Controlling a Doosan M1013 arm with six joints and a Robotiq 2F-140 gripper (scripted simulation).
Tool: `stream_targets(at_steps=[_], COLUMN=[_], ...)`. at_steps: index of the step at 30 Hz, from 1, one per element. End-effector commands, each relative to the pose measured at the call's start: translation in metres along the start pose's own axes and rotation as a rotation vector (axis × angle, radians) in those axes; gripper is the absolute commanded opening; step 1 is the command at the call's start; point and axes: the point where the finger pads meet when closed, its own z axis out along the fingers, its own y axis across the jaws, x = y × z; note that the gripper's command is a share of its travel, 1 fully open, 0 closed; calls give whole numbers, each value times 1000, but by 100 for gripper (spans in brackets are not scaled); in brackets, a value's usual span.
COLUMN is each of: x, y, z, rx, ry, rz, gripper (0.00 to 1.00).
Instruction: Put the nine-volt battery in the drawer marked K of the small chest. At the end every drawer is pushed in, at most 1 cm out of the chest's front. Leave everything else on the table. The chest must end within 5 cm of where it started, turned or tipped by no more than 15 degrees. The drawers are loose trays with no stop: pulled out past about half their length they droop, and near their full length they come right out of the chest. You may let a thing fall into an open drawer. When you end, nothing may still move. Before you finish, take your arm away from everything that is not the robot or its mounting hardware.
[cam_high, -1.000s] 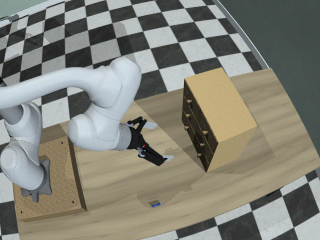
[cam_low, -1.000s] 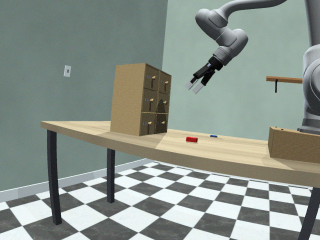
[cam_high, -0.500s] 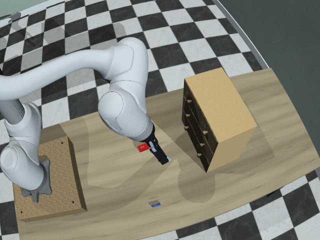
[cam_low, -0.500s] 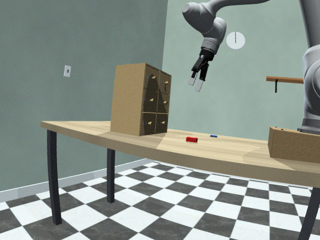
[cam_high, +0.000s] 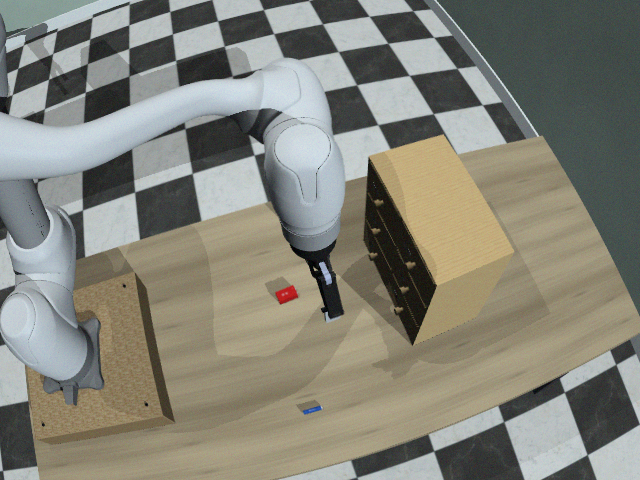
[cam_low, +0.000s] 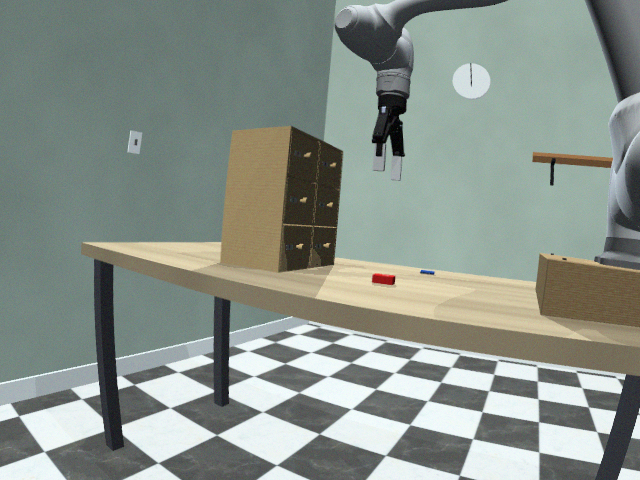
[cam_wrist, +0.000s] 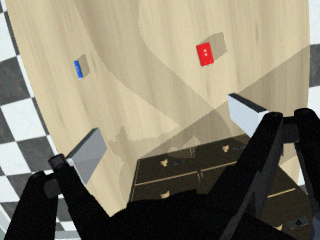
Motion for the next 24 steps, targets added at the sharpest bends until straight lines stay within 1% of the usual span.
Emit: stream_targets(at_steps=[1,15,19,22,24], x=[-2,-2,0,2,2], y=[2,2,1,-1,-1], z=[-1,-1,-1,-2,-2], rx=[4,4,3,3,3], ry=[15,15,15,15,15], rz=[0,-18,-92,-199,-199], gripper=[100,100,100,100,100])
